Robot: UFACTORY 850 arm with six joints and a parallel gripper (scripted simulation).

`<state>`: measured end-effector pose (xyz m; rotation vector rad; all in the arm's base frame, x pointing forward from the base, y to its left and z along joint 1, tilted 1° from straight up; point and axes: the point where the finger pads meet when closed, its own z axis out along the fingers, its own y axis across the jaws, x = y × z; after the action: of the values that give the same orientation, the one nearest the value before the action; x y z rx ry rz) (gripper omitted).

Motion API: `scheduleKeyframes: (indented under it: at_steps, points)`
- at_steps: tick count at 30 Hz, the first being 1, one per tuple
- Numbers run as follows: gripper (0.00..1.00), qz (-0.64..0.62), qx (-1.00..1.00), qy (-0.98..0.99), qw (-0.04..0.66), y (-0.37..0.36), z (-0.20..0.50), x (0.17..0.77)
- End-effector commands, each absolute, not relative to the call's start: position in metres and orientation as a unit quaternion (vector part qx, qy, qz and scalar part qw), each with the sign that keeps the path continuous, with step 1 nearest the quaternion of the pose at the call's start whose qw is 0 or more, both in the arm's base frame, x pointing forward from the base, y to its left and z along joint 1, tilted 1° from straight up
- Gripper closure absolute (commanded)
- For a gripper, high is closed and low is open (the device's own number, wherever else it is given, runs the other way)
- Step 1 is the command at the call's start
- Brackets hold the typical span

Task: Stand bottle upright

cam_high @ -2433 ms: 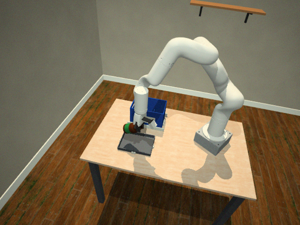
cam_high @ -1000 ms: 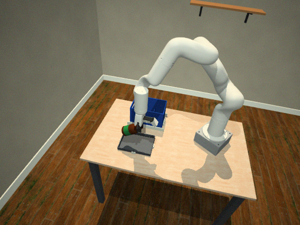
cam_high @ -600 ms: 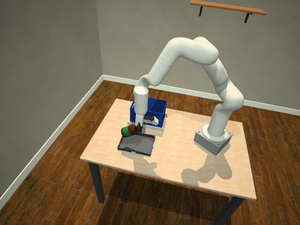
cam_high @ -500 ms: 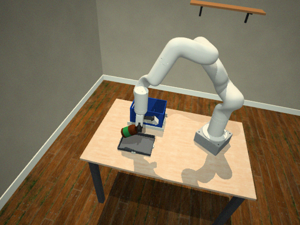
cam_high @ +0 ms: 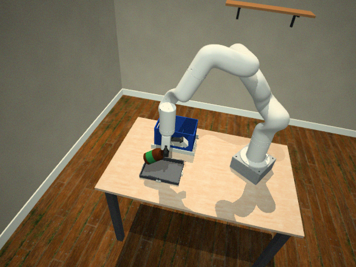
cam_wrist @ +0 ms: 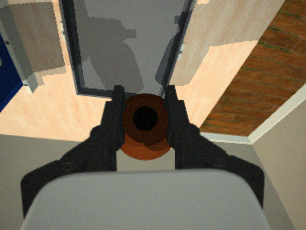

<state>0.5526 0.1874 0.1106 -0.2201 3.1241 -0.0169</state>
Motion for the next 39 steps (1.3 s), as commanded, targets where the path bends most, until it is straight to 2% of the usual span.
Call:
scheduleKeyframes:
  at_steps: [1, 39]
  points:
    - [1.00, -0.005, -0.070, 0.997, 0.006, 0.1877, 0.1116, 0.5536]
    - [1.00, -0.006, -0.200, 0.980, 0.005, 0.1878, 0.1116, 0.5536]
